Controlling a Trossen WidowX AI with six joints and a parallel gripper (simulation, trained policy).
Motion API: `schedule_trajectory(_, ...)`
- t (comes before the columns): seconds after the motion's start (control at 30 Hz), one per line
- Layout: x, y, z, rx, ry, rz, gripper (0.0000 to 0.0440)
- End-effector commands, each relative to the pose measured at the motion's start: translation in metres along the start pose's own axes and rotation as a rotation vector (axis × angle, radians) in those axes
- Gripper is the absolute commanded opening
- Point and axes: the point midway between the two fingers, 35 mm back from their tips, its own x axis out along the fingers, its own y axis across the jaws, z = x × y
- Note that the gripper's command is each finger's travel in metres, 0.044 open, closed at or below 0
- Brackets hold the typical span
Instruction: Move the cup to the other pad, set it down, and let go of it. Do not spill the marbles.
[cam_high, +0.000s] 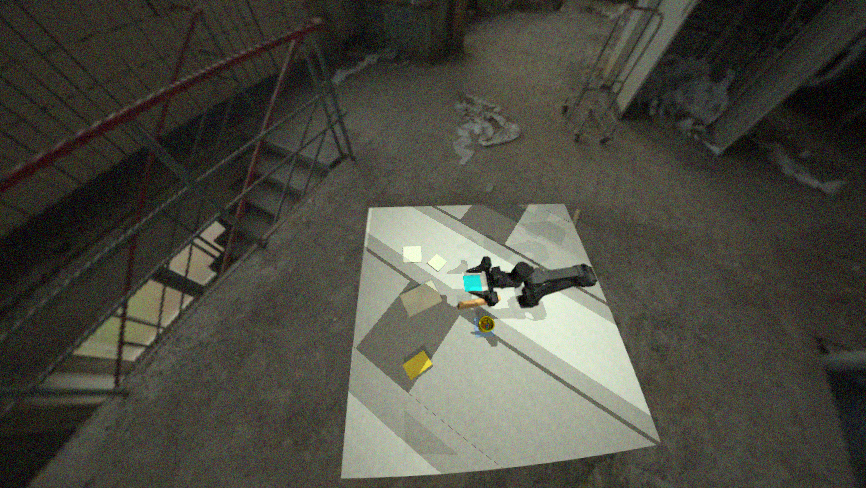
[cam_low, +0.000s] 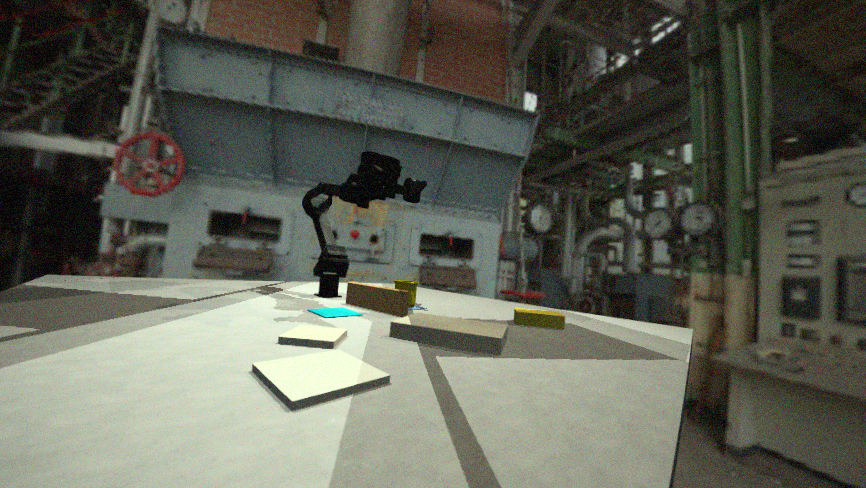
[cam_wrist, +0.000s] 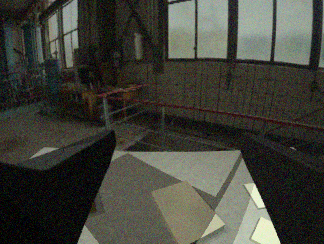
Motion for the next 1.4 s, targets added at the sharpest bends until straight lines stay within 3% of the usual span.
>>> schedule_trajectory(0.0,0.0,0.001,0.001,0.002,0.001,0.004,0.0374)
schedule_trajectory(0.33,-0.002,0.01,0.002,0.039,0.057,0.037,0.0113)
schedule_trajectory(0.4,-0.002,0.012,0.001,0.053,0.075,0.043,0.0081)
schedule_trajectory(0.77,-0.002,0.028,0.003,0.167,0.186,0.088,0.0124)
schedule_trajectory(1.37,-0.005,0.056,0.001,0.394,0.414,0.112,0.0136)
